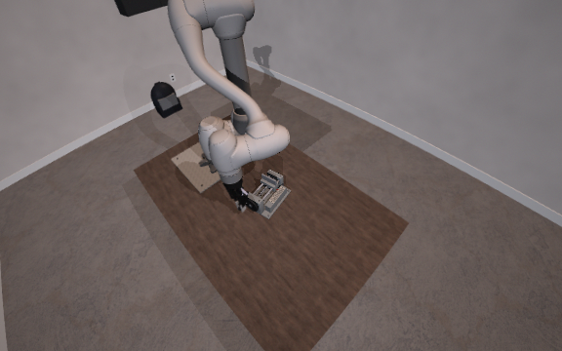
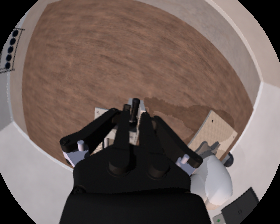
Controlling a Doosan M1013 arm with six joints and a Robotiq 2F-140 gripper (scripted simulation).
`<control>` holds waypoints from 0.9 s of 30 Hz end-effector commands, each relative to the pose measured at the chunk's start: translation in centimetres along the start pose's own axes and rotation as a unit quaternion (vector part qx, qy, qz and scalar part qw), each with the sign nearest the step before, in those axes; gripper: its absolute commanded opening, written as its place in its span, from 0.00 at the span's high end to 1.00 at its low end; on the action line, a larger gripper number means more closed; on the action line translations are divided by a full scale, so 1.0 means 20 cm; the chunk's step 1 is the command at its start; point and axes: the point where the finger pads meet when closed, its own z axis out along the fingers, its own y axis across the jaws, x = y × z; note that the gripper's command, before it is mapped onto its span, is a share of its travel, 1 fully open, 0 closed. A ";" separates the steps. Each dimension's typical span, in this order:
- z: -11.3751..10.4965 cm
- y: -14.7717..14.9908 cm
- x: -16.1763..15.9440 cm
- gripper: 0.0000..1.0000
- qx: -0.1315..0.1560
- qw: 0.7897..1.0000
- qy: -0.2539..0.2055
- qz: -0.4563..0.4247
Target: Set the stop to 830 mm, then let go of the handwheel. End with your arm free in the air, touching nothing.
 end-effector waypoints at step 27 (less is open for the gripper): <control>0.14 -0.06 0.00 0.96 0.000 1.000 0.000 0.000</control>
